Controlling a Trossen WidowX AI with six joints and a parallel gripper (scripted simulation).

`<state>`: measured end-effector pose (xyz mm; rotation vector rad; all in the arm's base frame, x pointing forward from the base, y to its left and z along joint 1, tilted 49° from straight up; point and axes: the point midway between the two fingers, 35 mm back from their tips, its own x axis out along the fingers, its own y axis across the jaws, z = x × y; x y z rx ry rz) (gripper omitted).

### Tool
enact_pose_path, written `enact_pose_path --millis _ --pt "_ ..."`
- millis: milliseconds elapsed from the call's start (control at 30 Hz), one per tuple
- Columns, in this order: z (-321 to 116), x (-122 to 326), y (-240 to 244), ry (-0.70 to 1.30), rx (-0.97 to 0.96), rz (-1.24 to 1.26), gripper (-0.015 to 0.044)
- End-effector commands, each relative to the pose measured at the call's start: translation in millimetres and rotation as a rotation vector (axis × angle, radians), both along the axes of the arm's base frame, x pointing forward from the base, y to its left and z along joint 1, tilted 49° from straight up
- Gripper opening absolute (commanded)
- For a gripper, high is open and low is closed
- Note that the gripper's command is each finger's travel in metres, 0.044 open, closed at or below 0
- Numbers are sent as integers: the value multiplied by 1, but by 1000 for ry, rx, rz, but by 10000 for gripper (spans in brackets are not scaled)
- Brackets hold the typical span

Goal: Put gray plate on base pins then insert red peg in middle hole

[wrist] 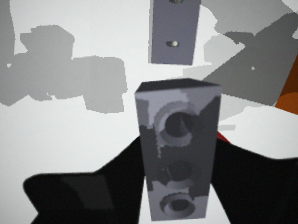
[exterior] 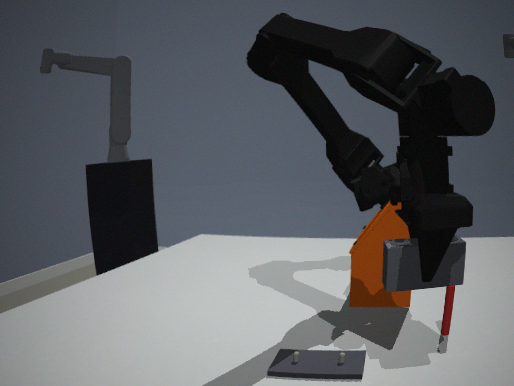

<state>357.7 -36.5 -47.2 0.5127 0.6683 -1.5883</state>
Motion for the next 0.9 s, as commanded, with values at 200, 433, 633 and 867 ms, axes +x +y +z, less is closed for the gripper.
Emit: enact_pose_path --millis 200,433,633,867 --pt "12 -1 -29 -24 3 -11 0" --pt "19 -4 -50 -37 2 -22 0" --pt "25 -8 -68 -49 -2 -32 0" --pt "32 -15 -88 -61 -9 -44 0"
